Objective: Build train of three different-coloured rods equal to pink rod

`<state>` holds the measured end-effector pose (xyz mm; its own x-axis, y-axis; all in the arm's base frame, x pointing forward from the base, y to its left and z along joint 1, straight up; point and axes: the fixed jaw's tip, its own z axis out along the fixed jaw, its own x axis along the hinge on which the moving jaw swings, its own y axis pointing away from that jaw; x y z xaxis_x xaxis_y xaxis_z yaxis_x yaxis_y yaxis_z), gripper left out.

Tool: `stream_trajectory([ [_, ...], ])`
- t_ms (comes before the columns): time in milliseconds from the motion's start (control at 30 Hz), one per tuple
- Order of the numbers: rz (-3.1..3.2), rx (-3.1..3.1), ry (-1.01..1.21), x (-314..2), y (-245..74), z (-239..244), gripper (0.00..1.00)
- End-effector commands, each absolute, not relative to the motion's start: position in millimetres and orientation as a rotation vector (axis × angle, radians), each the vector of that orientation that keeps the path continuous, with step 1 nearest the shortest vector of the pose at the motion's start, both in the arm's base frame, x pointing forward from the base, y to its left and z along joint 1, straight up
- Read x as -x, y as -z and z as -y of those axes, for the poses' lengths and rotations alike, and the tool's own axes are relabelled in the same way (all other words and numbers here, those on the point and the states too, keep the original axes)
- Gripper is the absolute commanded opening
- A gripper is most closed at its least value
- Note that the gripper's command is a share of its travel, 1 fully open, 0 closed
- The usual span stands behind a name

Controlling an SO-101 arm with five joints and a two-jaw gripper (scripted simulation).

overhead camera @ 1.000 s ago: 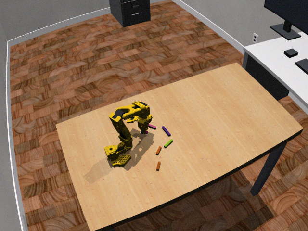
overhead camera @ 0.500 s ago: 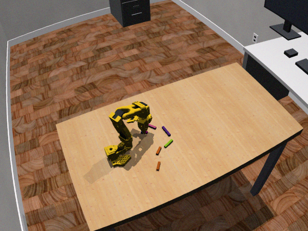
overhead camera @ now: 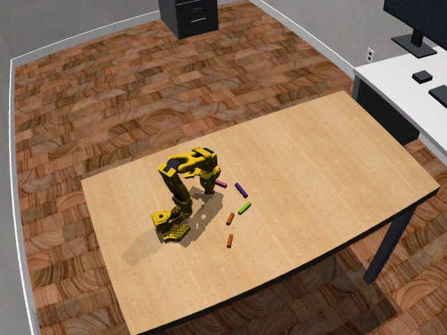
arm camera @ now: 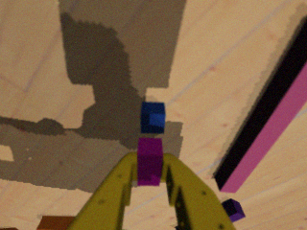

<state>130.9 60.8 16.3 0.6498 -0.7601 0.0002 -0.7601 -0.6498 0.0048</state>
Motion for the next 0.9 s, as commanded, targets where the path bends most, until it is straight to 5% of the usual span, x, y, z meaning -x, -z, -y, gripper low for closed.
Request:
stream_trajectory([
  [0,1.334,-2.895,-0.06,-140.2,-23.8,-66.6,0.0],
  [867,1.334,-2.895,-0.06,-140.5,-19.4,-66.7,0.0],
])
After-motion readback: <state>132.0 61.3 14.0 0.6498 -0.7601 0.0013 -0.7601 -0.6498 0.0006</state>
